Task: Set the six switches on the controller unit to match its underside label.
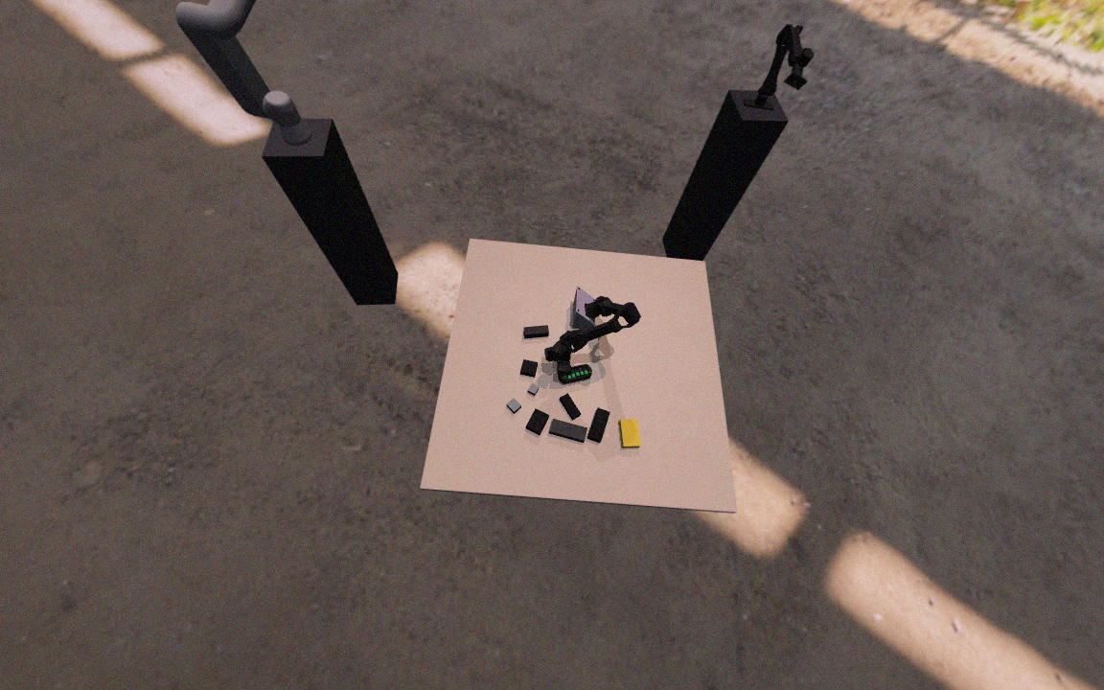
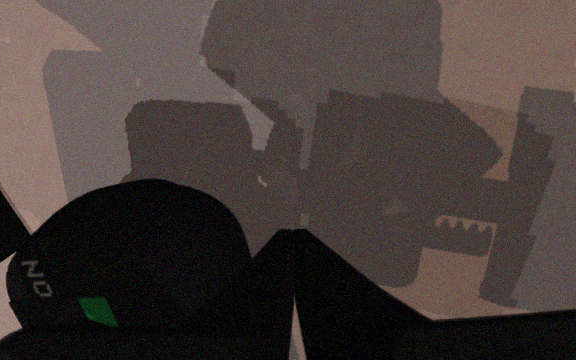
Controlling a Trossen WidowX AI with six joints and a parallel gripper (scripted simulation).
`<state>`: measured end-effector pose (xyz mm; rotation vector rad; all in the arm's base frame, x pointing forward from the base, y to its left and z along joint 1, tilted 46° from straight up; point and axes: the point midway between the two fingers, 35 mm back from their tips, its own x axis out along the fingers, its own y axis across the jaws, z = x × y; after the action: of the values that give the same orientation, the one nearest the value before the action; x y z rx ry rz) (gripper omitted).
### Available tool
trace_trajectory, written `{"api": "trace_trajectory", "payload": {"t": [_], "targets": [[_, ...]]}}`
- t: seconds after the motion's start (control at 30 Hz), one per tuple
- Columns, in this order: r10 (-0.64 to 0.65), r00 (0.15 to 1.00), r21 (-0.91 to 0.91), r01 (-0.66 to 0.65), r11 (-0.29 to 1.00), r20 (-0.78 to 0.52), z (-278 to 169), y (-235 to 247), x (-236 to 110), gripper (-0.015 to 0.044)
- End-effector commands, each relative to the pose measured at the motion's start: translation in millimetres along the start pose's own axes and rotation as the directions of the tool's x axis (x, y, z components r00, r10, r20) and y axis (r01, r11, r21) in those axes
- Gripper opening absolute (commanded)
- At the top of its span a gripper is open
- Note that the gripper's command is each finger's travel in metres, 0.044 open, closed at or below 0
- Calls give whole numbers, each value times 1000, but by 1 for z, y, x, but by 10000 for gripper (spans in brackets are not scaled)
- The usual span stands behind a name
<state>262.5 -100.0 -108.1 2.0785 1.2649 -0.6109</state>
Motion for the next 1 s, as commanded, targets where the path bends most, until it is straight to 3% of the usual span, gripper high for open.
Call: {"api": "trace_trajectory", "payload": {"t": [0.0, 0.63, 0.87, 0.97], "targets": [[0, 1000, -13, 0, 1000, -7, -3, 9, 4, 0], [1, 1000, -14, -1, 1000, -10, -5, 29, 11, 0], [-3, 1000, -10, 3, 1000, 0, 0, -18, -54, 0], [-3, 1000, -12, 3, 1000, -4, -2, -23, -61, 0]]}}
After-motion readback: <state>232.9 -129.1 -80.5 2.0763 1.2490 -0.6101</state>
